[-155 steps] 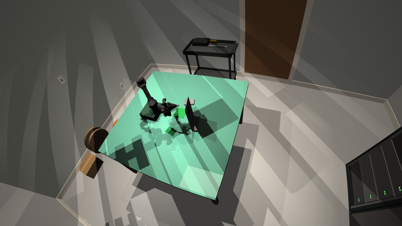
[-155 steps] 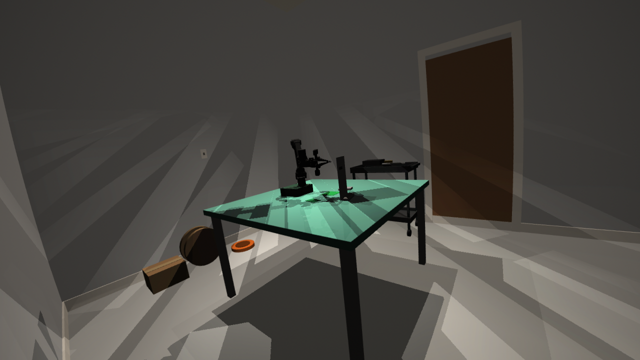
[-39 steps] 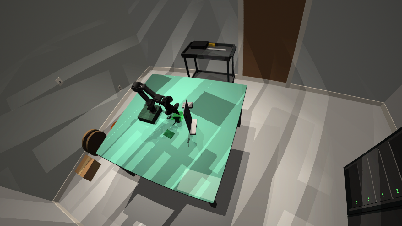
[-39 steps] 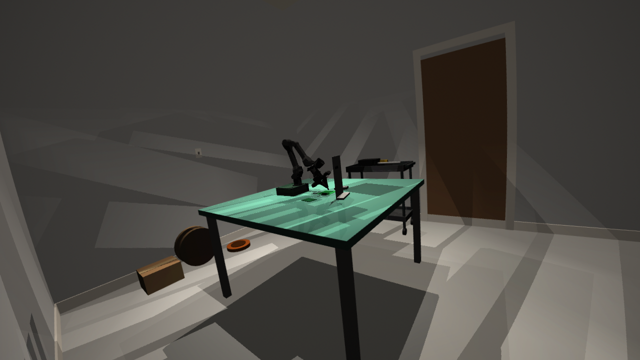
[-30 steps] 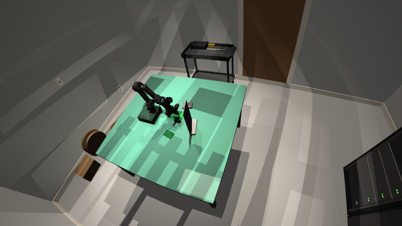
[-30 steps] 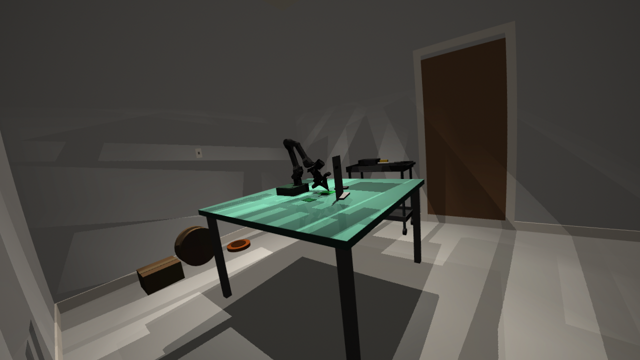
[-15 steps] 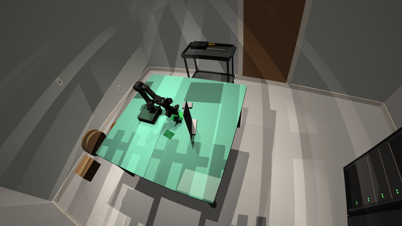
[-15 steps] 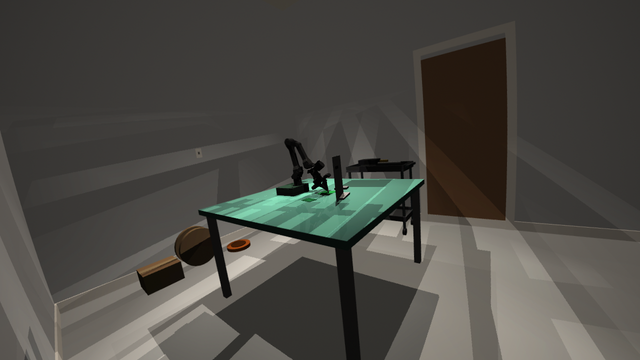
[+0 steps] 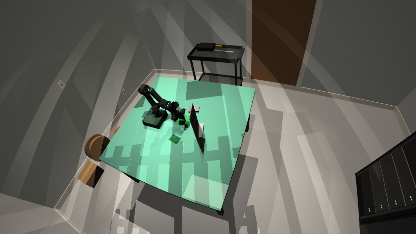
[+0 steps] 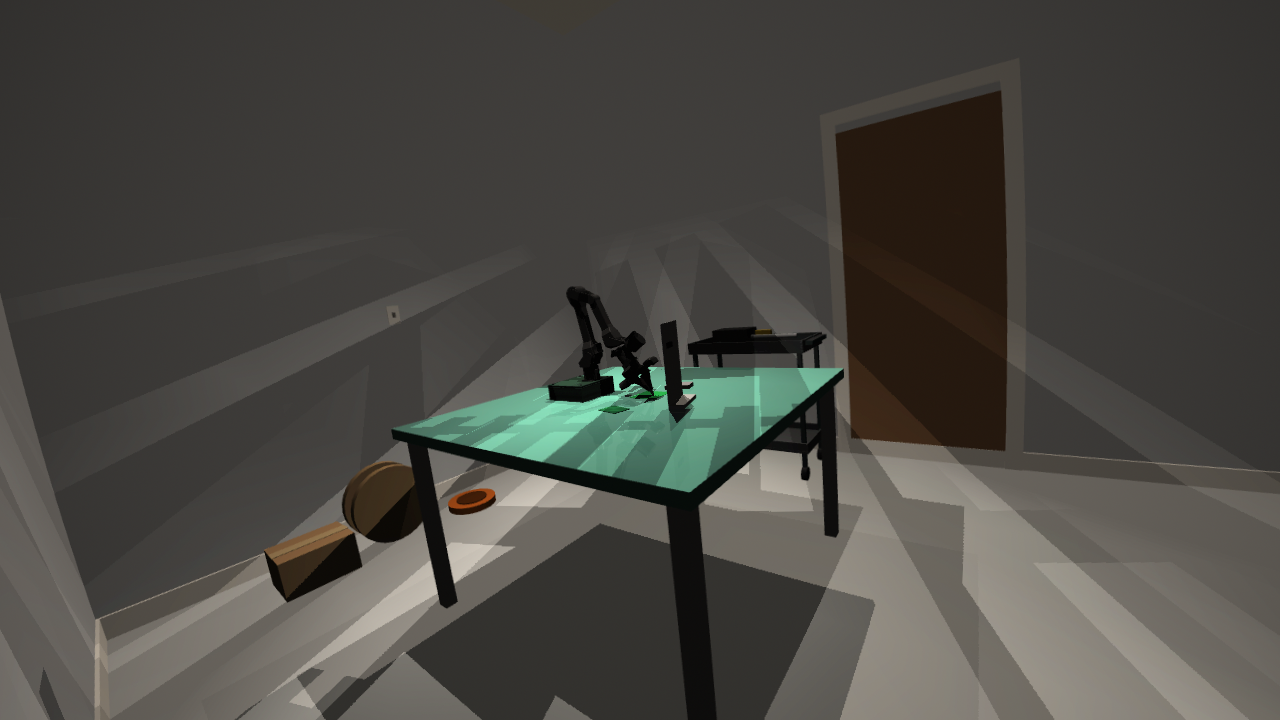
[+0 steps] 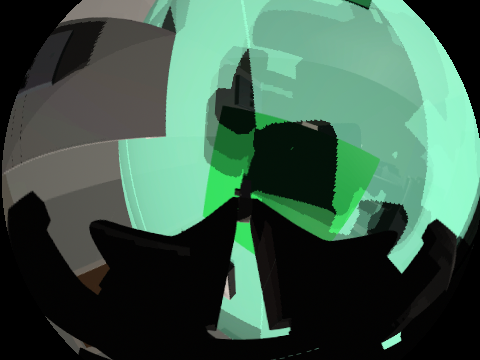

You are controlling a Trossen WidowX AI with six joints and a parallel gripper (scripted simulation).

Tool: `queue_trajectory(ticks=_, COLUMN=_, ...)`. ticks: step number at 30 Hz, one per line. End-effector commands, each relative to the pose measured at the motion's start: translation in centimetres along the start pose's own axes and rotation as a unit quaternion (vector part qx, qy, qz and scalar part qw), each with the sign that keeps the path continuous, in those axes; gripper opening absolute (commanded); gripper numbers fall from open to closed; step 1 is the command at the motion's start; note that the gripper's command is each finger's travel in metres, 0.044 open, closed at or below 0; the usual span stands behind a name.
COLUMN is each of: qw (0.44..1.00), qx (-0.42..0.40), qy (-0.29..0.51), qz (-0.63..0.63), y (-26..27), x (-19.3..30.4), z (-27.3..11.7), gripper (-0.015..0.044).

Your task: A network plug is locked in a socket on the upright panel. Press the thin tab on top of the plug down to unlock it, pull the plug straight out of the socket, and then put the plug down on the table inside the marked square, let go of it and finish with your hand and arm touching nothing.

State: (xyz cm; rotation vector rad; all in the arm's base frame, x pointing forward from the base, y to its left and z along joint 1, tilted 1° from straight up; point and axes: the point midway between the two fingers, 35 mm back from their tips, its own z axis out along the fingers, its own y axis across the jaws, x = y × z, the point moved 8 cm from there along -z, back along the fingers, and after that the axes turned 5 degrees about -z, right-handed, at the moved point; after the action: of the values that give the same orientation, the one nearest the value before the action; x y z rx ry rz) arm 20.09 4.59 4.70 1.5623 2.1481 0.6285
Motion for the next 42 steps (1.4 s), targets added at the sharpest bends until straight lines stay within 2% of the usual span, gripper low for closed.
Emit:
queue_trajectory(ticks=1, qw=1.000, qx=0.000, qy=0.000, qz=0.000, y=0.0, x=0.0, z=0.0, gripper=0.0105)
queue_trajectory(ticks=3, qw=1.000, qx=0.000, qy=0.000, qz=0.000, y=0.0, x=0.0, z=0.0, gripper=0.0156)
queue_trajectory(ticks=42, qw=1.000, qx=0.001, qy=0.001, qz=-0.001, y=0.1, x=0.0, z=-2.0, gripper=0.0156)
